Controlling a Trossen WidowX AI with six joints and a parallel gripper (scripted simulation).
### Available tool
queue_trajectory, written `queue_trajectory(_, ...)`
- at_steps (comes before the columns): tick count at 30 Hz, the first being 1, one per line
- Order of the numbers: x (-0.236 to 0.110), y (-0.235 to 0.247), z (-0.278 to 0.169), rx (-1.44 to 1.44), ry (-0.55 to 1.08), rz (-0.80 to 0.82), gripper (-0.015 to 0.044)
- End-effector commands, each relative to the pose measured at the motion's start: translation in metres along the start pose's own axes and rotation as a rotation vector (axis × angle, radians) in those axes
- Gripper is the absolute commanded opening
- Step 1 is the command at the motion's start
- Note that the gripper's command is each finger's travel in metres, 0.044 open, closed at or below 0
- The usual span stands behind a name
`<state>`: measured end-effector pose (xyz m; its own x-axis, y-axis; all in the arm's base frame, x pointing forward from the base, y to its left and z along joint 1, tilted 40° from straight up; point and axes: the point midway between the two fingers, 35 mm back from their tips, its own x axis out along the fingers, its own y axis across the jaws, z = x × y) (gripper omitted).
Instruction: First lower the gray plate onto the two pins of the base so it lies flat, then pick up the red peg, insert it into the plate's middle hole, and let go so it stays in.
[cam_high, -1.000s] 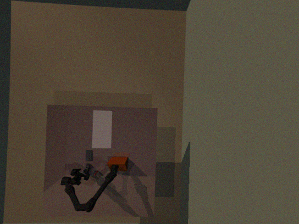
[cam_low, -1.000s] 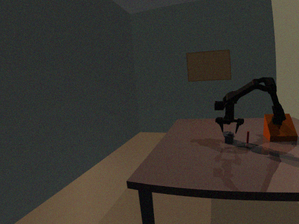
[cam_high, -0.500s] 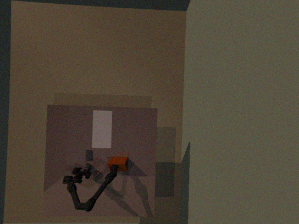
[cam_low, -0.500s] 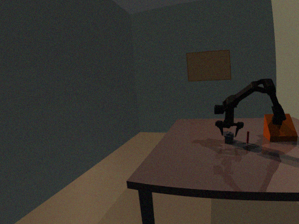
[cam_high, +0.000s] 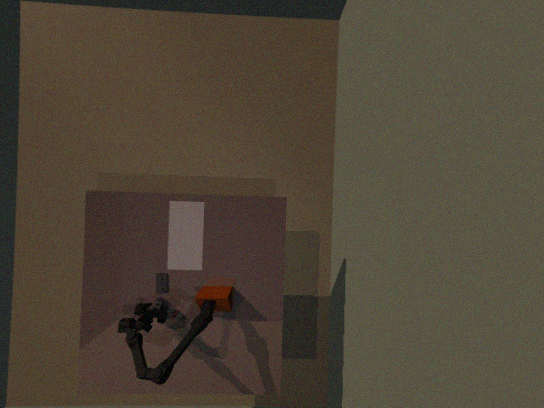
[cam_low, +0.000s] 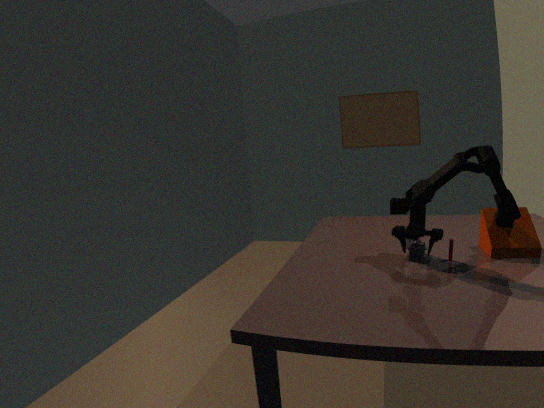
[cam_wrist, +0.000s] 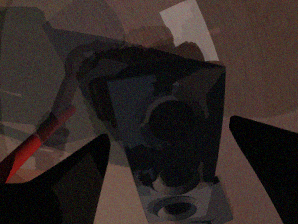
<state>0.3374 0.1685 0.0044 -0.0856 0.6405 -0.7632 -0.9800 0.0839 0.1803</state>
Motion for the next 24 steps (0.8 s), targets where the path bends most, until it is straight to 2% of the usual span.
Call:
queue_trajectory(1,0.0062,0.0024,-0.0018,0.01,-0.002,0.008,0.044)
queue_trajectory(2,0.0064,0.0025,-0.0018,0.01,-0.002,0.008,0.044)
queue_trajectory(12,0.0064,0.0025,-0.0018,0.01,-0.002,0.008,0.0177)
queue_trajectory(19,0.0064,0.0025,-0.0018,0.01,-0.002,0.008,0.0131)
queue_trajectory(24,-0.001,0.001,-0.0012,0.01,-0.001,0.007,0.0)
